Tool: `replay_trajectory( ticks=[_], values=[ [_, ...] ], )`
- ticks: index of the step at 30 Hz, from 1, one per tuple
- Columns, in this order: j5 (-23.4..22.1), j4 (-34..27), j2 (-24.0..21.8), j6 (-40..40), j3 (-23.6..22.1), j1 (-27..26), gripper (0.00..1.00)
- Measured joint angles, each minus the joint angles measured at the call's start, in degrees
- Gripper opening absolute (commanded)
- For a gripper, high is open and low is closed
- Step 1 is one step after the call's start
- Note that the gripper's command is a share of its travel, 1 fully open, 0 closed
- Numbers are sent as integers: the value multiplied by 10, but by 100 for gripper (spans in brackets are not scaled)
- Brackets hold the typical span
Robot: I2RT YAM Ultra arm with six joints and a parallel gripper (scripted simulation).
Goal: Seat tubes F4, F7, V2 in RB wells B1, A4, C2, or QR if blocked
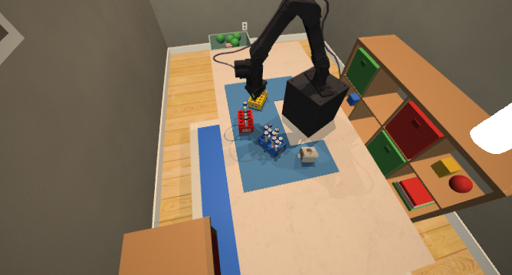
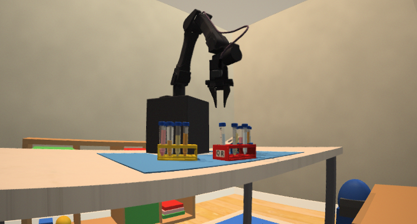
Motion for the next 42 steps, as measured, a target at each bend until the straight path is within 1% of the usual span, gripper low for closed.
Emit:
replay_trajectory(
  ticks=[4,8,14,16,24,34,42],
  values=[
    [1,-7,31,-13,54,-24,30],
    [2,-22,47,-23,82,-33,30],
    [2,-49,93,-41,153,-49,30],
    [2,-50,100,-45,167,-55,30],
    [2,-65,96,-50,156,-53,30],
    [2,-62,94,-48,153,-51,30],
    [2,-45,116,-47,149,-50,30]
  ],
)
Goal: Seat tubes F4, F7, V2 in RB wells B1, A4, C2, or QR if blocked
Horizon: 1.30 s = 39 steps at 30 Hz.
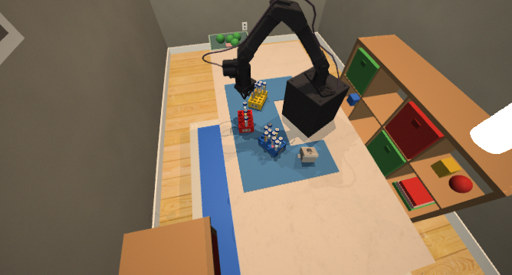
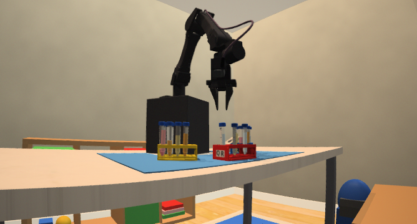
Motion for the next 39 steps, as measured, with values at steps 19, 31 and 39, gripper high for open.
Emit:
replay_trajectory(
  ticks=[19,31,39],
  values=[
    [0,50,45,0,-3,0,30],
    [0,71,62,0,-5,0,30],
    [0,76,62,0,-7,0,30]
  ],
)
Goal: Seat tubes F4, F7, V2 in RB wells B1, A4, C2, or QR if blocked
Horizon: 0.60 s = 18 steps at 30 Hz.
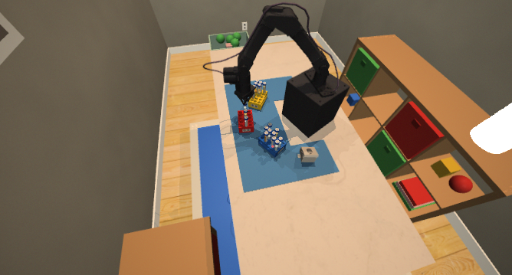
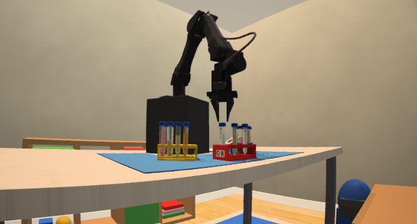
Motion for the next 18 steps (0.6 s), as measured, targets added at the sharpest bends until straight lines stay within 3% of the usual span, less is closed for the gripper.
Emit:
replay_trajectory(
  ticks=[18],
  values=[
    [0,11,7,0,-3,0,30]
  ],
)
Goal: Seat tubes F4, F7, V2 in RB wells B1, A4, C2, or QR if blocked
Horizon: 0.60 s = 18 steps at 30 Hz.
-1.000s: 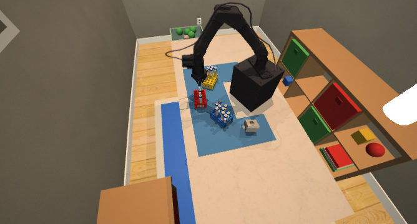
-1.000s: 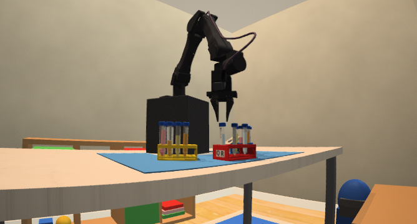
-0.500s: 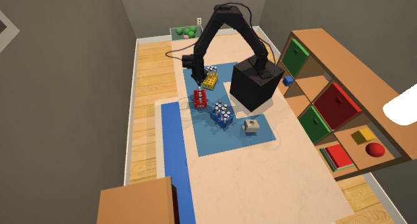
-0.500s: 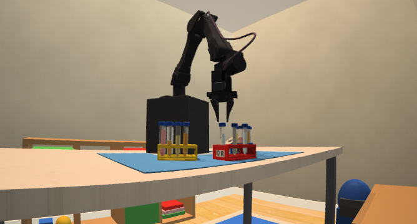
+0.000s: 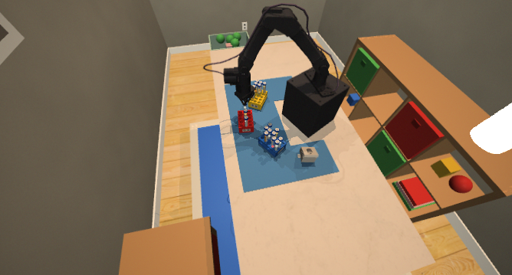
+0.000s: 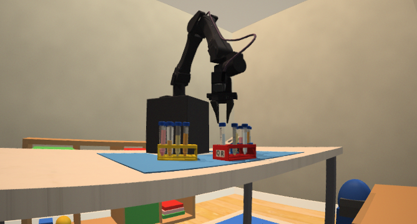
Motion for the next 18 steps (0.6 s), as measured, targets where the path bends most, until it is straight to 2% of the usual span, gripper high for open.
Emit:
replay_trajectory(
  ticks=[18],
  values=[
    [0,10,11,0,-1,0,30]
  ],
)
